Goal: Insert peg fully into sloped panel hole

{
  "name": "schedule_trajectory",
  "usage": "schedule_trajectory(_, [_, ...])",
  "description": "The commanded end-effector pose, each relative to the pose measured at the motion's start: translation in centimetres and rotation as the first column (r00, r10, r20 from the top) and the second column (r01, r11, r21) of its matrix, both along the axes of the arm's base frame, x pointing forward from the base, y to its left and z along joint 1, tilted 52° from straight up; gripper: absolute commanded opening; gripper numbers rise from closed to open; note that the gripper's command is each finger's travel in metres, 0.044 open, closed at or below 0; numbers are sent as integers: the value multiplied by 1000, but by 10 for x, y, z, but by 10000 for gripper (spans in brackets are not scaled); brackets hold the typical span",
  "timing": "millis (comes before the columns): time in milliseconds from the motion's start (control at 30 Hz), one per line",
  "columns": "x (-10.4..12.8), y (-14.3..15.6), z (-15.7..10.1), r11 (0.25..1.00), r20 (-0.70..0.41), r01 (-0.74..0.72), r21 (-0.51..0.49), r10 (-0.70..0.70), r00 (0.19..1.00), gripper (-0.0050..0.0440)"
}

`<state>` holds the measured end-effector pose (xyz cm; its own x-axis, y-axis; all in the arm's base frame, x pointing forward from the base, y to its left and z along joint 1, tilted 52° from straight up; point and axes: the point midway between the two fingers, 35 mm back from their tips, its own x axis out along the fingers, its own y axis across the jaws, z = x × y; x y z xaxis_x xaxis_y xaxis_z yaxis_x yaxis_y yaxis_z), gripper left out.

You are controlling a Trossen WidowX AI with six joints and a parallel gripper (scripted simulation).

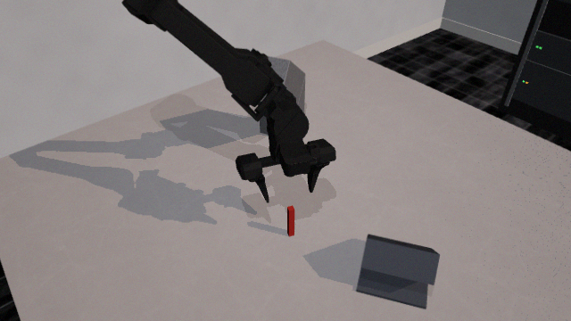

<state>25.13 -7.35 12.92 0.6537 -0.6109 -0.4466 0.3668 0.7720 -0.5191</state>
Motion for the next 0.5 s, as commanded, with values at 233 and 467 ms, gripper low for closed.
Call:
schedule_trajectory(233, [11,-9,-5,1000,2,1,2,-1,1000,440])
schedule_trajectory(467, [19,-15,-10,1000,1,4,5,-4,1000,440])
